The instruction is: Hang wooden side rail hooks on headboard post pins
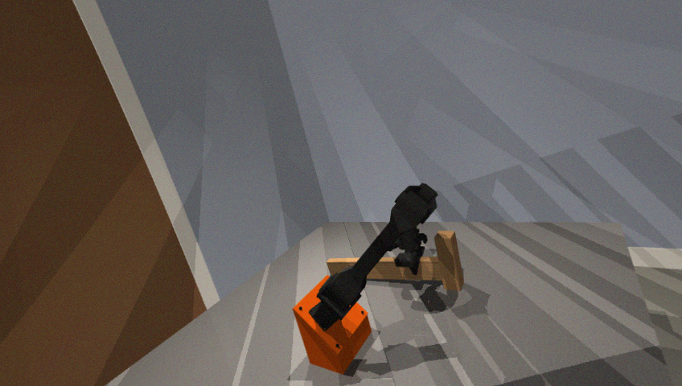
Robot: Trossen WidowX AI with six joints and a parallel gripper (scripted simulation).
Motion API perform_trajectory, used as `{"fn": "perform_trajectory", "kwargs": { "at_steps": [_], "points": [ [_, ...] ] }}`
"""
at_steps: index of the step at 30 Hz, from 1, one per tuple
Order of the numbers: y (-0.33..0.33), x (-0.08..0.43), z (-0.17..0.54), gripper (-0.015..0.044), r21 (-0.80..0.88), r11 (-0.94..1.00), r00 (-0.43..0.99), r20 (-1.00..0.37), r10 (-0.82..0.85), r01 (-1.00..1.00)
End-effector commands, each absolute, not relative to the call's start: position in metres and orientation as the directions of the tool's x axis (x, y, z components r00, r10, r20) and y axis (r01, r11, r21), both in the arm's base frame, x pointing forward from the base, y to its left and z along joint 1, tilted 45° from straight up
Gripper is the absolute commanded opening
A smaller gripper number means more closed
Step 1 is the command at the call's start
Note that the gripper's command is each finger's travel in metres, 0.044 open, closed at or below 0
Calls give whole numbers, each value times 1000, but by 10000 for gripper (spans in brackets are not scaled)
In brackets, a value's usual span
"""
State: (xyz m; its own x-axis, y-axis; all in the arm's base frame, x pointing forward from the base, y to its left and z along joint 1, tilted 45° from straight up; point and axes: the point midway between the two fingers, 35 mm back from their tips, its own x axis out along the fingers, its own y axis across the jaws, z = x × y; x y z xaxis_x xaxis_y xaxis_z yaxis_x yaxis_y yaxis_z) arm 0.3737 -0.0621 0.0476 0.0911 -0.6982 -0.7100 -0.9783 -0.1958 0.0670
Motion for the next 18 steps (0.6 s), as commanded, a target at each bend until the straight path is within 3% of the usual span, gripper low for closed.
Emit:
{"fn": "perform_trajectory", "kwargs": {
  "at_steps": [1, 18],
  "points": [
    [-61, 374, 51, 0, 64, -207, 102, -705, -702, -976],
    [-63, 375, 49, 0, 64, -207, 102, -704, -702, -976]
  ]
}}
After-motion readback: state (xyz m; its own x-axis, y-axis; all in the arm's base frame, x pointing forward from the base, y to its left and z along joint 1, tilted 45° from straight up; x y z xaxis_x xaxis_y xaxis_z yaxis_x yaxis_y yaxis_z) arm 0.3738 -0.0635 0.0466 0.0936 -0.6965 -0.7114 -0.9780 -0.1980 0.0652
